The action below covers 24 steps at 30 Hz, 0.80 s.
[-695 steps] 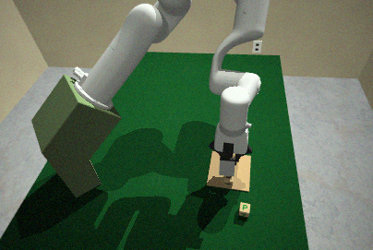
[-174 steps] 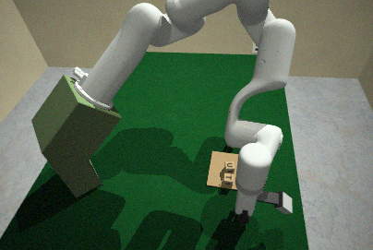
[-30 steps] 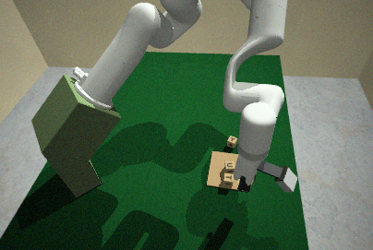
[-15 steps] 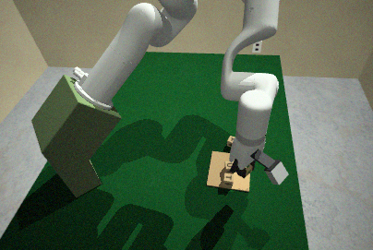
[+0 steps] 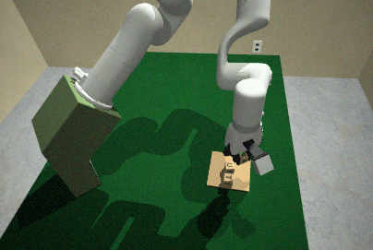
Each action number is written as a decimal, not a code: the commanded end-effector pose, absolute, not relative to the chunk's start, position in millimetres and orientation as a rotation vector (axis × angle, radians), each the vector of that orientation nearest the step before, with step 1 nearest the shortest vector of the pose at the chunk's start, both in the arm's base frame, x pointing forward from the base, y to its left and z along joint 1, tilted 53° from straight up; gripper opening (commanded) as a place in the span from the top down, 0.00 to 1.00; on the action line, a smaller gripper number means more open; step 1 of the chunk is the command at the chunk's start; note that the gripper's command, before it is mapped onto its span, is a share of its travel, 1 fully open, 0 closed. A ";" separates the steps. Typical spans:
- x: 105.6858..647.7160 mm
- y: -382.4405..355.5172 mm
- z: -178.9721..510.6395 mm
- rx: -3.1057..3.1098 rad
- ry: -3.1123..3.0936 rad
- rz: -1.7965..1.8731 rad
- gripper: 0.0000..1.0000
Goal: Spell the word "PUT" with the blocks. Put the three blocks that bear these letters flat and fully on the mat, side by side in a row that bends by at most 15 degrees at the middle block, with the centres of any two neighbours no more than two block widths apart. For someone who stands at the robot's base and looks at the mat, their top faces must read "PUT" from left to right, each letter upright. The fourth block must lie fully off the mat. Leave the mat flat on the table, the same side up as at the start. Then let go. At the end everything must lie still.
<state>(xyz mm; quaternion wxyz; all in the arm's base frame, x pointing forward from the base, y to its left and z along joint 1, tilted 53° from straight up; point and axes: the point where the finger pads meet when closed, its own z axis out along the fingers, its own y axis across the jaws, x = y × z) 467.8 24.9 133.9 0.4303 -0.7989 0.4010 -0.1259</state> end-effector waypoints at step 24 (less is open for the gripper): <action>422.2 74.0 152.8 -1.624 1.511 0.001 0.73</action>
